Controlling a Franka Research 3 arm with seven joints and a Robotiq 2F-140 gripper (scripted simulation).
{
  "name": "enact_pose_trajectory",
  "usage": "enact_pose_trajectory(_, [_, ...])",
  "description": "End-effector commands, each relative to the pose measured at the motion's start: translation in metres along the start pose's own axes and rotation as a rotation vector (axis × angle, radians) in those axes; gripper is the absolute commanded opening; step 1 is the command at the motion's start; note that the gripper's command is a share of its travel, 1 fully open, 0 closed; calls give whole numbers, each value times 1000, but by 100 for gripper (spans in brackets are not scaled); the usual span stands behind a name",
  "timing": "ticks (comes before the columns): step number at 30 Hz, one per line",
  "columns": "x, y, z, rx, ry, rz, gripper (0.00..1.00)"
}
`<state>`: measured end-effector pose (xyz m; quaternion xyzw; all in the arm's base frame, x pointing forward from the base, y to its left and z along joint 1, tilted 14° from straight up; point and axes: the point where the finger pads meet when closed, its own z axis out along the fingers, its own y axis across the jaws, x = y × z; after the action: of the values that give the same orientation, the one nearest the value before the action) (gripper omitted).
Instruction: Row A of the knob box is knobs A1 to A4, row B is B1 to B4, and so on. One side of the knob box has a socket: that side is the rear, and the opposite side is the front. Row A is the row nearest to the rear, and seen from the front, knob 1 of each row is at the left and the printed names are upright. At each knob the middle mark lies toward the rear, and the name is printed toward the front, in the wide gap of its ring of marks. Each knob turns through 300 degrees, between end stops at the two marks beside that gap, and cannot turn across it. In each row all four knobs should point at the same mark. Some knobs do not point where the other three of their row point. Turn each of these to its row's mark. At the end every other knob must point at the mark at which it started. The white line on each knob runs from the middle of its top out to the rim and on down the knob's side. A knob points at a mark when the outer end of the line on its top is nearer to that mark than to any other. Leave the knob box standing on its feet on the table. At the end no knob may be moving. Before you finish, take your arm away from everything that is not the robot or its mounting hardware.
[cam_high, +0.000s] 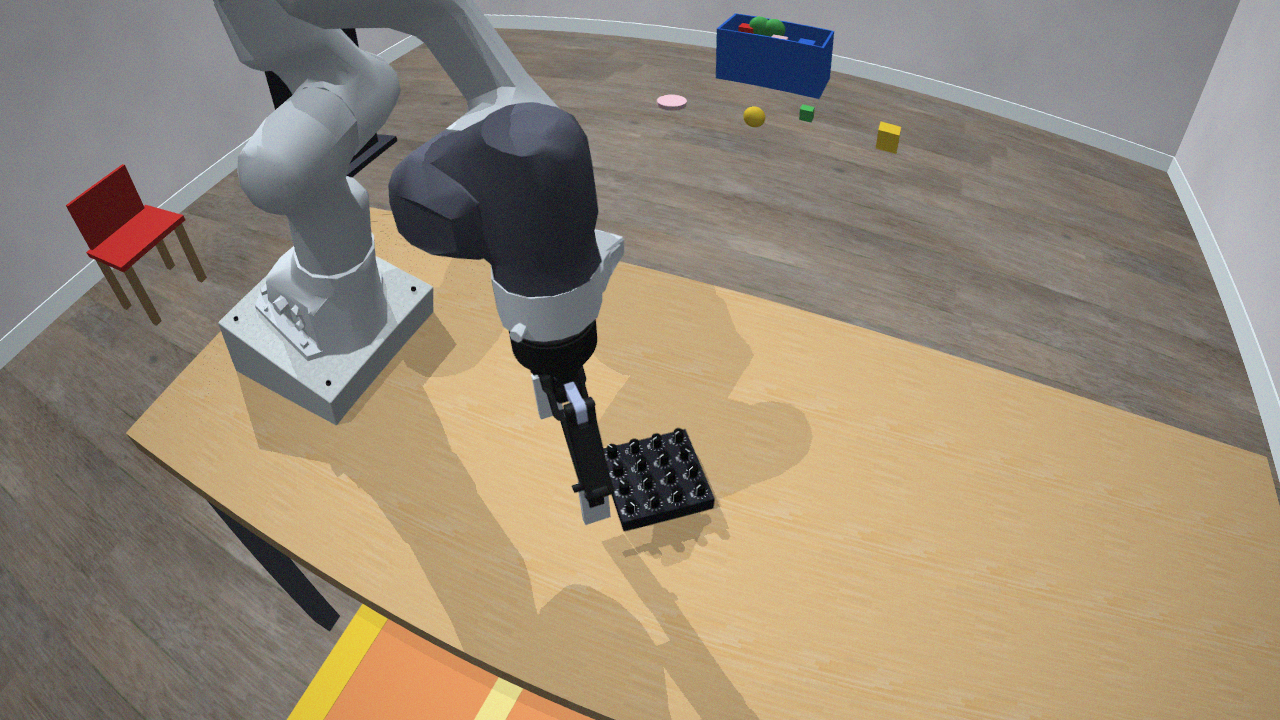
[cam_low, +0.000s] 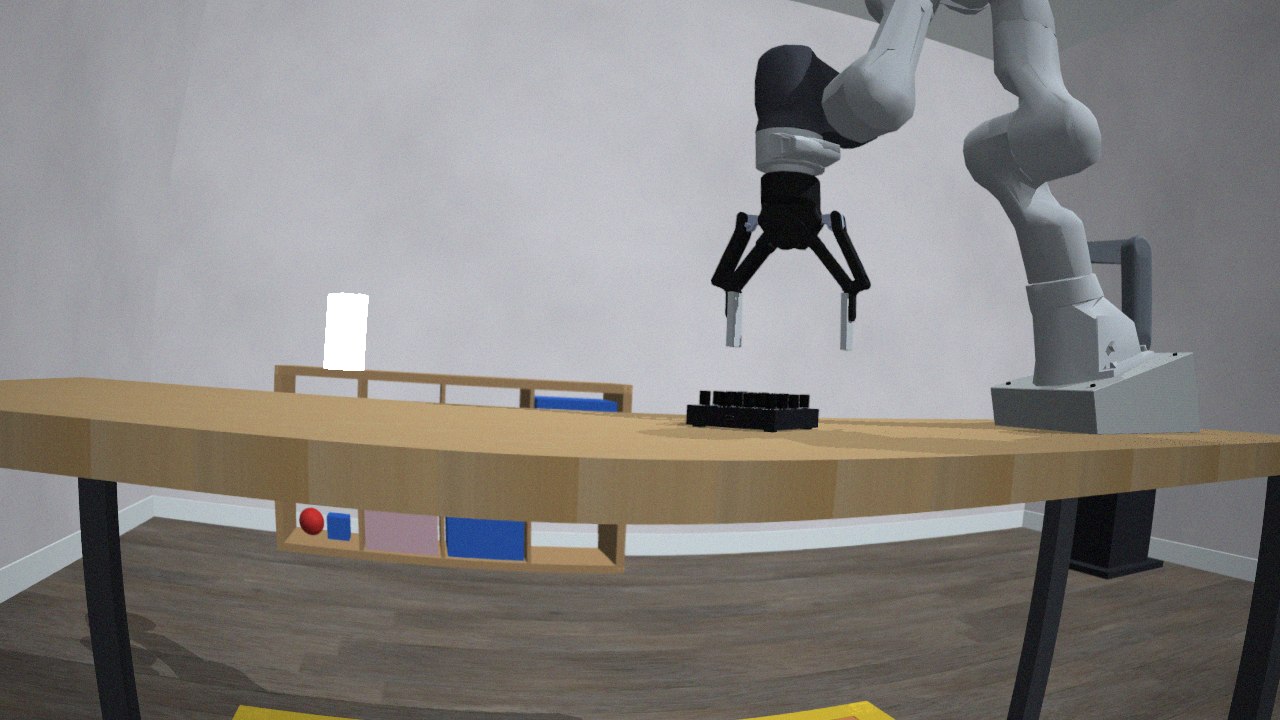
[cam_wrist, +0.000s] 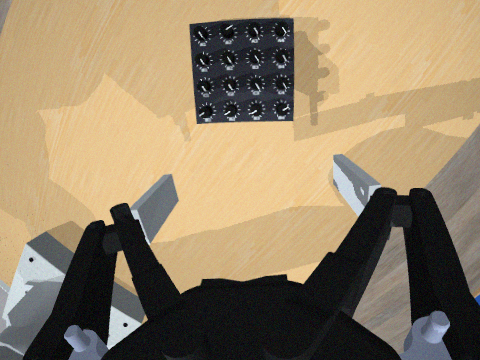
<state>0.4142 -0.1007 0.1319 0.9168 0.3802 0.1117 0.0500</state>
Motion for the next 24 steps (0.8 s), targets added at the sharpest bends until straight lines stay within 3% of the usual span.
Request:
enact_pose_trajectory(1, [1, 1, -1, -4, 4, -9, 100])
enact_pose_trajectory(24, [1, 1, -1, -4, 4, -9, 100])
